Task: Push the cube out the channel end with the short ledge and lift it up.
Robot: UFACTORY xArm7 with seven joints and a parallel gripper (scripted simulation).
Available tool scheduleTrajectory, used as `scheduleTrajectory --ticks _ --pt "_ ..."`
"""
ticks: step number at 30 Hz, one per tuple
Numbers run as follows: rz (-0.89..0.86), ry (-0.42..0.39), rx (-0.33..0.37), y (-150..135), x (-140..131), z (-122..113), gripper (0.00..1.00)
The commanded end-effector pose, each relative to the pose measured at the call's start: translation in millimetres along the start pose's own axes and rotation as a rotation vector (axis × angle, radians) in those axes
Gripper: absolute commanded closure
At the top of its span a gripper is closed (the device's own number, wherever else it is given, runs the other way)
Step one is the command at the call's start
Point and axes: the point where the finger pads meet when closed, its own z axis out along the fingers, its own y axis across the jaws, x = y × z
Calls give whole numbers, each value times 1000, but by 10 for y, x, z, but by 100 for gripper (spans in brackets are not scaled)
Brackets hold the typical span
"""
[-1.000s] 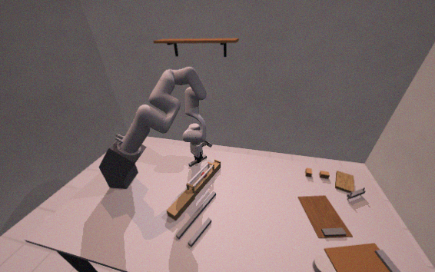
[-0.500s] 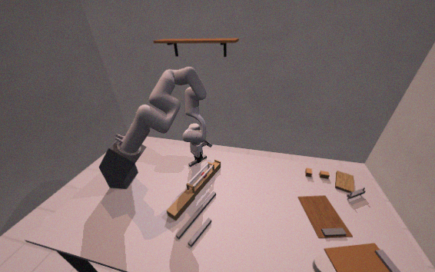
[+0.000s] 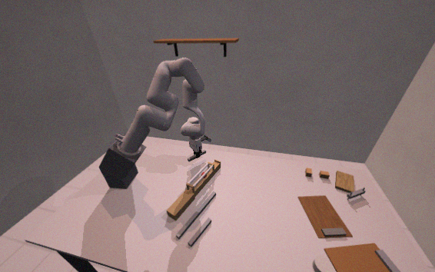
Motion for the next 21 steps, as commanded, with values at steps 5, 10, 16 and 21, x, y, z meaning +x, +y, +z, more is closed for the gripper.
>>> scheduleTrajectory --ticks 5,10,16,21 --pt "-2 -6 -9 15 22 -434 100" --pt "-2 -6 -9 14 23 -595 100" --pt "-2 -6 -9 13 24 -669 100" --pt "-2 -6 -9 13 23 -682 100"
